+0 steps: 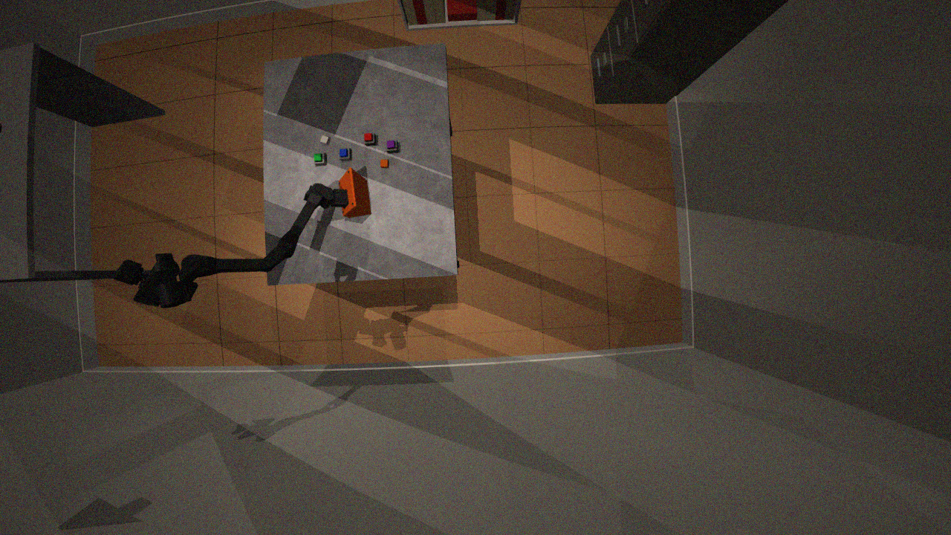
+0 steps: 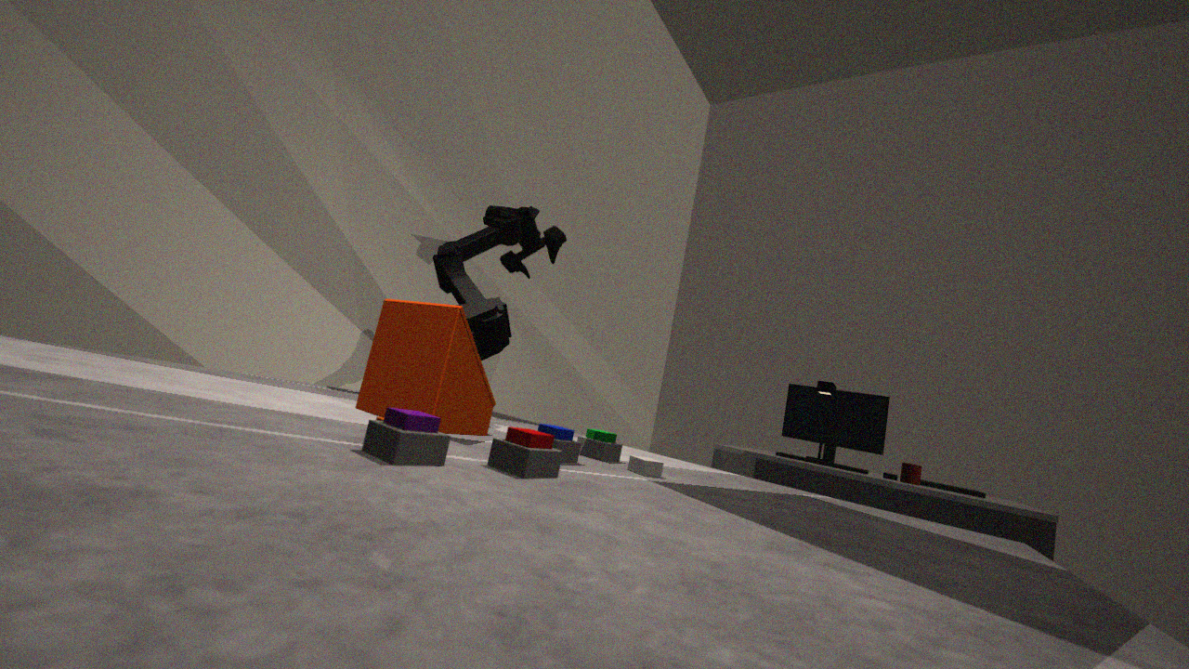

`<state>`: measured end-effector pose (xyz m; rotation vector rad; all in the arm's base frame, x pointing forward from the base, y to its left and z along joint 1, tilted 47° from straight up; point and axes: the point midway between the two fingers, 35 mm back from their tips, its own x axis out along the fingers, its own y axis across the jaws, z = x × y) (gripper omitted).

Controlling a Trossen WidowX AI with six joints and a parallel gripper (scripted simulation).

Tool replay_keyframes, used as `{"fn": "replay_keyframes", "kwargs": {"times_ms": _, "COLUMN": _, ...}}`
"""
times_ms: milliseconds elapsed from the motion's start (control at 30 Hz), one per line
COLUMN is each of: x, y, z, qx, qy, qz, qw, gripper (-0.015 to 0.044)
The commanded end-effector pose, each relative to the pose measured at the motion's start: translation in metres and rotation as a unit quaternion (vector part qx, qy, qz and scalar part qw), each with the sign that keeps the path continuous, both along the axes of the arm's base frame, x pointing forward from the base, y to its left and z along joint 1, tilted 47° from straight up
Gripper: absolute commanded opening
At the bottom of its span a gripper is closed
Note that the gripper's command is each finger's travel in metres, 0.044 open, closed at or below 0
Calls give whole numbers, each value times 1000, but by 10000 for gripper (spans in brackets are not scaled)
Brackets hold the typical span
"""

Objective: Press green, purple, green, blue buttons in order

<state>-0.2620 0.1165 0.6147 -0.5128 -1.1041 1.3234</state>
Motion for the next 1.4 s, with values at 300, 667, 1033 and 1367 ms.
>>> {"fn": "replay_keyframes", "kwargs": {"times_ms": 300, "x": 158, "y": 16, "z": 38, "qx": 44, "qy": 155, "qz": -75, "qw": 984, "gripper": 400}}
{"fn": "replay_keyframes", "kwargs": {"times_ms": 667, "x": 369, "y": 6, "z": -9, "qx": 45, "qy": 403, "qz": -176, "qw": 897, "gripper": 400}}
{"fn": "replay_keyframes", "kwargs": {"times_ms": 1033, "x": 525, "y": -33, "z": -148, "qx": 19, "qy": 638, "qz": -266, "qw": 722, "gripper": 400}}
{"fn": "replay_keyframes", "kwargs": {"times_ms": 1367, "x": 568, "y": -77, "z": -334, "qx": -45, "qy": 836, "qz": -296, "qw": 460, "gripper": 400}}
